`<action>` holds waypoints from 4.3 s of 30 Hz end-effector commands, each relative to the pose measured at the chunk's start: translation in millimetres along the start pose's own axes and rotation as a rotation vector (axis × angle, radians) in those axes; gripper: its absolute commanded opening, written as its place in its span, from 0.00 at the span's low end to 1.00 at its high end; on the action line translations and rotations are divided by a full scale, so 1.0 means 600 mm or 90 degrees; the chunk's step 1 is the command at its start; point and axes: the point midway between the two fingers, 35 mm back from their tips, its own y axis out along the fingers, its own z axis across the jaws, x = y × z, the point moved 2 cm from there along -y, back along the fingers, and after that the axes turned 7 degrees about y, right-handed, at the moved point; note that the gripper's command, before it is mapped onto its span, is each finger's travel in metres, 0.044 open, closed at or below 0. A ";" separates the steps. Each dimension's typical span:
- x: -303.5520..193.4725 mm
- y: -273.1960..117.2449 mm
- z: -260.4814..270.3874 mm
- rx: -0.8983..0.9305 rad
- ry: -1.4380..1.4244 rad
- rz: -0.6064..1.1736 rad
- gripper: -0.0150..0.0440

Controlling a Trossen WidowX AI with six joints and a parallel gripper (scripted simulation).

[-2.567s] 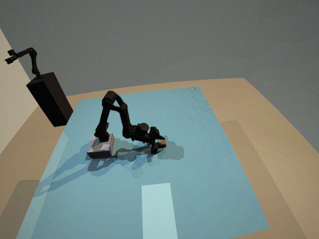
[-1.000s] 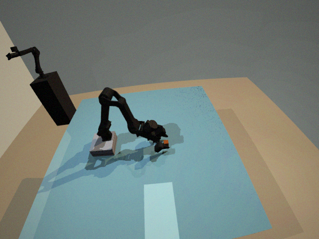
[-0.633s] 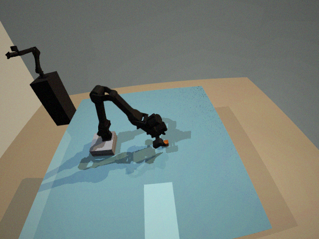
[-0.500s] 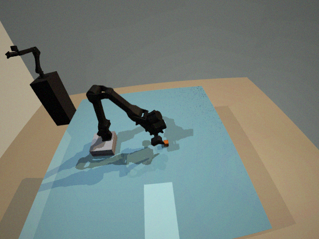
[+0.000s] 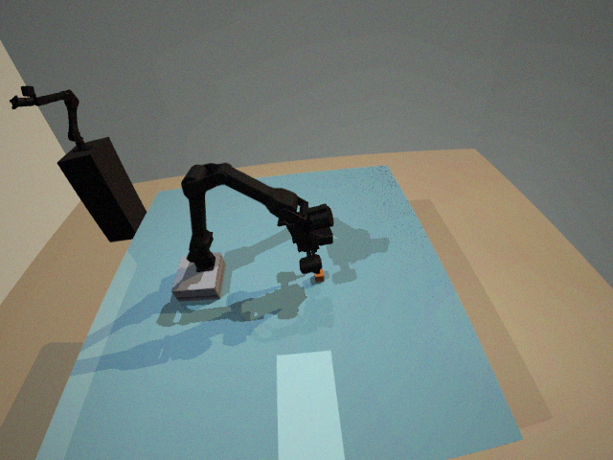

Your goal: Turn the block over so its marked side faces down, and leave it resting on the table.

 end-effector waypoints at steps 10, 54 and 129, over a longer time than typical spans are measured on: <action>0.037 -0.015 0.004 -0.027 0.006 0.171 1.00; 0.000 0.117 -0.002 -0.028 0.006 0.171 0.64; -0.014 0.107 -0.006 0.018 0.006 -0.209 0.25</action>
